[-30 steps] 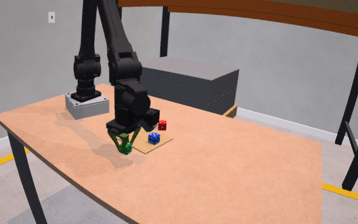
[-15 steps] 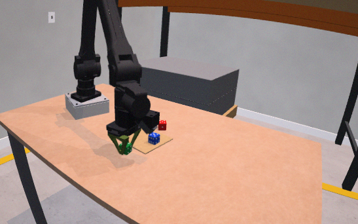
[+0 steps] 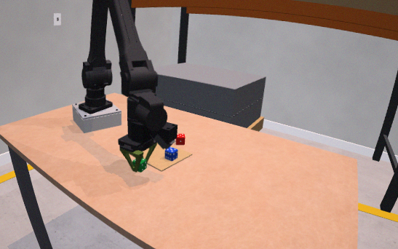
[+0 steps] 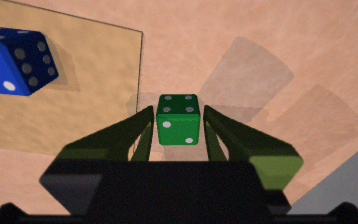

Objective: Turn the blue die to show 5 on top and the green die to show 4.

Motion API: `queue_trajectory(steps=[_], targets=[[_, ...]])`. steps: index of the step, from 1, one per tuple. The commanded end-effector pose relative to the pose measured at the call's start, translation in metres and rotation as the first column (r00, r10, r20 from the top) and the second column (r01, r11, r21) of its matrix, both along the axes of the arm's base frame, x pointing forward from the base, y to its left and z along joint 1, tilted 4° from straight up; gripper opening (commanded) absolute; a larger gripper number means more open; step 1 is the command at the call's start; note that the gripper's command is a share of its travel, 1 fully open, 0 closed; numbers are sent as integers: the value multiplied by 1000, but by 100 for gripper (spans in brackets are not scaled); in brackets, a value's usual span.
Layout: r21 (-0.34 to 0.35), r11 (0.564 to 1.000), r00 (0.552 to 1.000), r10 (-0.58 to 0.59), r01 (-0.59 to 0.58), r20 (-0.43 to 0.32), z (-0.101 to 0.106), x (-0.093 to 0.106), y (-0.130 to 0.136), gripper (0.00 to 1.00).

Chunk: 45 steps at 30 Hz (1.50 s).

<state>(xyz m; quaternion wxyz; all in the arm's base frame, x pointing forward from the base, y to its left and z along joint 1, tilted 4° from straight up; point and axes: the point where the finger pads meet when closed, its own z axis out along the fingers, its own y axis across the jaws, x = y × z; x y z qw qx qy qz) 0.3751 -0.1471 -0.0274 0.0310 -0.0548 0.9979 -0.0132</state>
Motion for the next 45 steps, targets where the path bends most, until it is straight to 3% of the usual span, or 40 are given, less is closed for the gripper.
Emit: queue_trajectory(steps=[1, 13, 14, 45], targets=[[-10, 1000, 999, 12, -12, 30, 3, 10, -3, 45], [-10, 1000, 999, 12, -12, 30, 3, 10, -3, 45], [-10, 1000, 999, 12, -12, 30, 3, 10, -3, 26], [-10, 1000, 999, 12, -12, 30, 3, 10, -3, 26]])
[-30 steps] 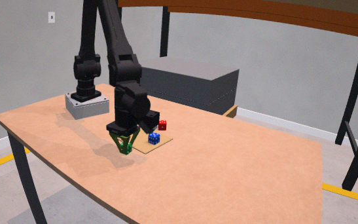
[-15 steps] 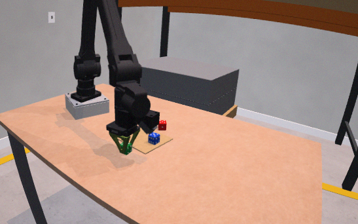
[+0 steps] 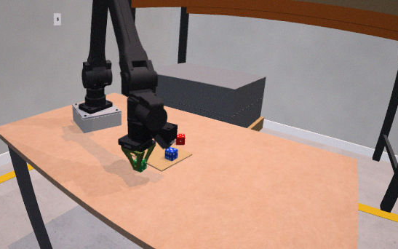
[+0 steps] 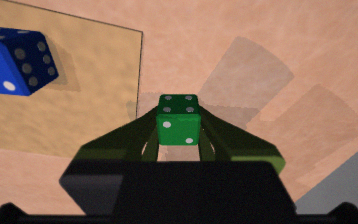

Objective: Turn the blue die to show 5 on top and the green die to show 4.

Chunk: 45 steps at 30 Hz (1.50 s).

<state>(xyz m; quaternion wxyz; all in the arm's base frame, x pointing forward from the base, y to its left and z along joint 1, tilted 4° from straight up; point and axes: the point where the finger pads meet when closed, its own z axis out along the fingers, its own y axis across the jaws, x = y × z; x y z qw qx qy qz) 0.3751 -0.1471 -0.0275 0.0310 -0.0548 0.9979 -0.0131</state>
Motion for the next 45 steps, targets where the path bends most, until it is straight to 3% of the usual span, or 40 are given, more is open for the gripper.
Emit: queue_trajectory(steps=[1, 4, 8, 14, 16, 21, 24, 26, 28, 29, 34, 39, 42, 45], targets=[[-10, 1000, 999, 12, -12, 30, 3, 10, -3, 26], [-13, 1000, 999, 12, -12, 38, 6, 12, -4, 26], [-25, 1000, 998, 13, -11, 67, 34, 24, -9, 26], [-26, 1000, 997, 13, -11, 70, 74, 21, -8, 26], [-26, 1000, 997, 13, -11, 70, 74, 21, -8, 26], [-28, 1000, 997, 12, -10, 74, 113, 17, -7, 26], [-28, 1000, 997, 11, -9, 75, 126, 16, -7, 26], [-28, 1000, 997, 11, -9, 75, 130, 15, -7, 26], [1, 1000, 1000, 10, -10, 2, 101, -3, 0, 26], [3, 1000, 1000, 10, -10, -3, 99, -6, 1, 26], [-9, 1000, 1000, 10, -9, 27, 111, 2, -2, 26], [-7, 1000, 1000, 7, -6, 25, 109, 9, 7, 26], [-15, 1000, 999, 26, -26, 41, 114, 28, 27, 26], [-18, 998, 996, 66, -65, 58, 111, 49, 77, 26]])
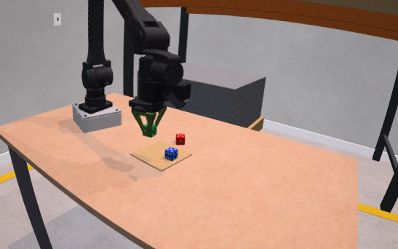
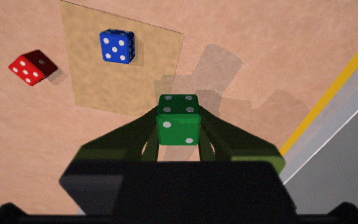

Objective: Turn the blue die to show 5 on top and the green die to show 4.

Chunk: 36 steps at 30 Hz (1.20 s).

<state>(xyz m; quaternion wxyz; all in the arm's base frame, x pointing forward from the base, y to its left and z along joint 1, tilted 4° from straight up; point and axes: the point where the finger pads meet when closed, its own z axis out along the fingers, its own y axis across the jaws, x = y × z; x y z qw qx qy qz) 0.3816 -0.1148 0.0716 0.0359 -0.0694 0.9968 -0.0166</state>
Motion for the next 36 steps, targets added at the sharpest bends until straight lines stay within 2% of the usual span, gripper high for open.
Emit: queue_trajectory(steps=[1, 3, 5, 7, 9, 10, 13, 15, 18, 19, 20, 22, 24, 29, 32, 33, 35, 36], targets=[[-10, 999, 998, 36, -36, 48, 12, 42, 44, 26], [-8, 998, 996, 70, -69, 52, 9, 51, 88, 26], [-8, 998, 996, 70, -69, 52, 9, 51, 88, 26], [-6, 994, 993, 105, -105, 51, 6, 55, 138, 26], [-3, 990, 989, 138, -138, 51, 2, 53, 184, 26], [-3, 990, 989, 138, -138, 51, 3, 54, 185, 26], [-1, 984, 983, 176, -176, 52, -1, 45, 240, 26], [0, 981, 980, 191, -192, 52, -3, 40, 261, 26], [0, 980, 979, 199, -199, 52, -4, 37, 272, 26], [0, 984, 983, 176, -177, 51, -4, 40, 262, 26], [-3, 984, 984, 177, -177, 35, -10, 33, 259, 26], [-3, 984, 984, 177, -177, 35, -10, 33, 259, 26], [-1, 984, 984, 177, -177, 34, -11, 20, 255, 26], [16, 980, 968, 194, -199, 159, -4, 20, 263, 26], [29, 974, 936, 205, -223, 286, -3, 20, 264, 26], [29, 974, 934, 206, -224, 293, -3, 20, 264, 26], [38, 970, 901, 208, -240, 380, -4, 20, 265, 26], [40, 970, 896, 207, -242, 393, -4, 20, 265, 26]])
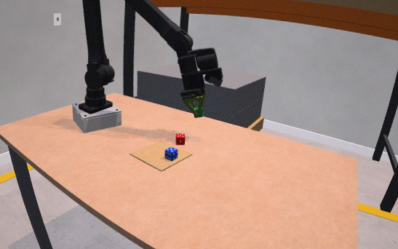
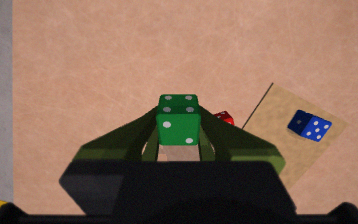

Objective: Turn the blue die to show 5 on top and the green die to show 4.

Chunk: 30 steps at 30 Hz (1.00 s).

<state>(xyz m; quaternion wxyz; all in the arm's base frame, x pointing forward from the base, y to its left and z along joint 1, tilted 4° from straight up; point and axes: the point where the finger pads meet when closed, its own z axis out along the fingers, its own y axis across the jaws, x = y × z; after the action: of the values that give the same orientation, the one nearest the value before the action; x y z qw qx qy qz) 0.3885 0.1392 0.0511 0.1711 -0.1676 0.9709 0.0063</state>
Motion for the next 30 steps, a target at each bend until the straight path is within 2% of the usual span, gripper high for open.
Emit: queue_trajectory(steps=[1, 3, 5, 7, 8, 9, 11, 12, 17, 24, 27, 30], targets=[[58, 998, 983, 25, -36, 183, 16, 13, 11, 26], [58, 998, 983, 25, -36, 183, 16, 13, 11, 26], [94, 994, 955, 20, -50, 295, 17, 13, 11, 26], [111, 992, 938, 16, -58, 347, 17, 14, 11, 26], [127, 990, 917, 10, -66, 398, 17, 14, 11, 26], [134, 988, 907, 8, -71, 420, 6, 12, 10, 26], [159, 983, 868, -4, -87, 497, 6, 12, 9, 26], [160, 983, 865, -5, -88, 501, 6, 12, 8, 26], [200, 973, 771, -39, -116, 635, 7, 13, 5, 26], [215, 968, 723, -57, -128, 688, 8, 12, 2, 26], [217, 968, 717, -60, -129, 695, 8, 12, 1, 26], [221, 966, 704, -65, -133, 707, 15, 19, 4, 26]])
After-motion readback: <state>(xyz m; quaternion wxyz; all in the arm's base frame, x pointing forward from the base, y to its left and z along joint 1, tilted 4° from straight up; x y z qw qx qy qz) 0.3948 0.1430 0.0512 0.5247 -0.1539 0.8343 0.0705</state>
